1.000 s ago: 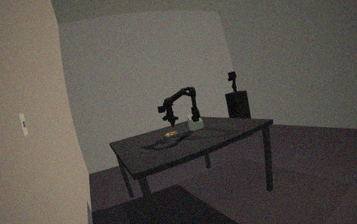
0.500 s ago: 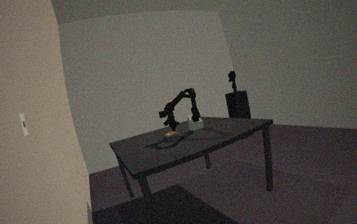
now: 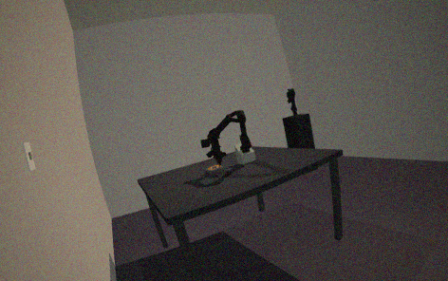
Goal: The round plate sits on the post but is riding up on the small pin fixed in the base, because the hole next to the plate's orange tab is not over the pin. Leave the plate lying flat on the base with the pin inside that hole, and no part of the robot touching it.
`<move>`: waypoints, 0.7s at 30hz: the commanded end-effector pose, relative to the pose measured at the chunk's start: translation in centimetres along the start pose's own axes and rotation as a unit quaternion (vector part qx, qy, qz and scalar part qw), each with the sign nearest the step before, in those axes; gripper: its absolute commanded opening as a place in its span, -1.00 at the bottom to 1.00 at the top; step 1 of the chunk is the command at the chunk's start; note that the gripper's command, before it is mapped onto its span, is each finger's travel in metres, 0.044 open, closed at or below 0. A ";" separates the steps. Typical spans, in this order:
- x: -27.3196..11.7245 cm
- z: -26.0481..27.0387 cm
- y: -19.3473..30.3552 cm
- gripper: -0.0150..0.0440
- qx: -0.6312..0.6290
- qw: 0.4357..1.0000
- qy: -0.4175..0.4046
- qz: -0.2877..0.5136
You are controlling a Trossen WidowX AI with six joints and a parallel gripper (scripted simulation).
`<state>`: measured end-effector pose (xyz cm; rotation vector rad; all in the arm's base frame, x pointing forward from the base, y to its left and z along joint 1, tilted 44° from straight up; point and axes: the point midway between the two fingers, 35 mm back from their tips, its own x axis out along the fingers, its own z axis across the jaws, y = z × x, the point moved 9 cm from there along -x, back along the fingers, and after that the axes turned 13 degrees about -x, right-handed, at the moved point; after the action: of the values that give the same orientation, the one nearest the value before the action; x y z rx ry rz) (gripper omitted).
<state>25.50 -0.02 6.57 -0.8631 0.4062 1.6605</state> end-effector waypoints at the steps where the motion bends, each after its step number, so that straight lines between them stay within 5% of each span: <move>1: 0.1 -0.3 0.9 -0.49 0.002 1.000 0.000 0.003; 21: 0.0 -1.4 2.2 -0.49 0.002 1.000 0.001 0.003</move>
<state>24.23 -1.38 5.57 -0.8646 0.4080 1.6596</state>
